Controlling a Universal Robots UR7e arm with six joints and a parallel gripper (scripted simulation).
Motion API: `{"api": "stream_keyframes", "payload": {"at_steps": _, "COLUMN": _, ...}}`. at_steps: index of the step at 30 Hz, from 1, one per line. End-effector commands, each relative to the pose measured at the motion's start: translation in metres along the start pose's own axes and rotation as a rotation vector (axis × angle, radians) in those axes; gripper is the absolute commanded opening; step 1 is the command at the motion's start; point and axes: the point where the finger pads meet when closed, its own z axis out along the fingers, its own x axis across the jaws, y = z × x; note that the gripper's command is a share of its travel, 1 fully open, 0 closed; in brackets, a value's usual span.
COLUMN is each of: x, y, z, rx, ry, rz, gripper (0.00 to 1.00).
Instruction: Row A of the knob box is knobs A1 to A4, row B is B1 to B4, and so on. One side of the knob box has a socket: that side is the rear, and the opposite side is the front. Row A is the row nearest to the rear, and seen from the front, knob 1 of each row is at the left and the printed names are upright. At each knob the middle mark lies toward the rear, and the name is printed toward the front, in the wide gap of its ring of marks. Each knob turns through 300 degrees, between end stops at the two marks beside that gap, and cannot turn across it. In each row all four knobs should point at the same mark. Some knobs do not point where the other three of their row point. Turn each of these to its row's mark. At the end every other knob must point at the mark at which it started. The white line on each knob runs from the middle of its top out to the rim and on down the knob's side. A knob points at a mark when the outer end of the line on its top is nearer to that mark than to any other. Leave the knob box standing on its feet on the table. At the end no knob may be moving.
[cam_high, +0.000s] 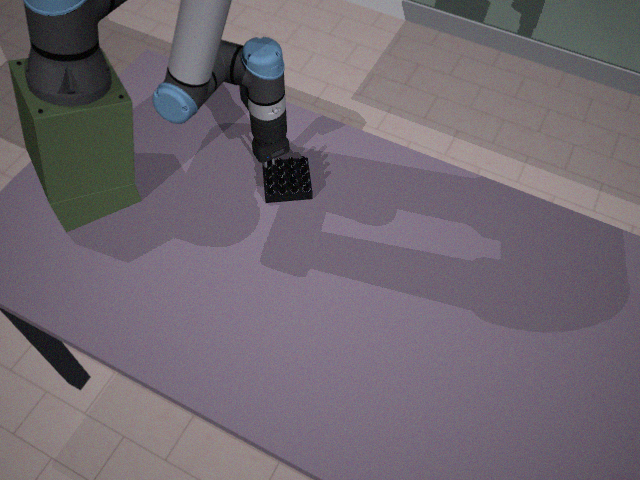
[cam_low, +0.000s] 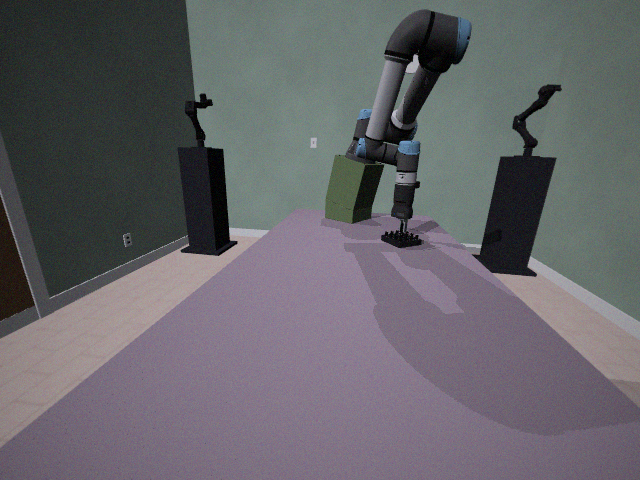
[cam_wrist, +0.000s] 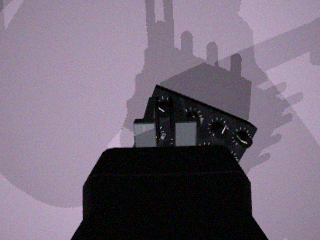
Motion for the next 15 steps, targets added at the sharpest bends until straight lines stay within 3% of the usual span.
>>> {"api": "stream_keyframes", "payload": {"at_steps": 1, "x": 0.0003, "y": 0.0002, "z": -0.0003, "rx": -0.003, "ry": 0.000, "rz": 0.072, "gripper": 0.30}}
{"api": "stream_keyframes", "payload": {"at_steps": 15, "x": 0.0003, "y": 0.0002, "z": -0.0003, "rx": -0.003, "ry": 0.000, "rz": 0.271, "gripper": 0.30}}
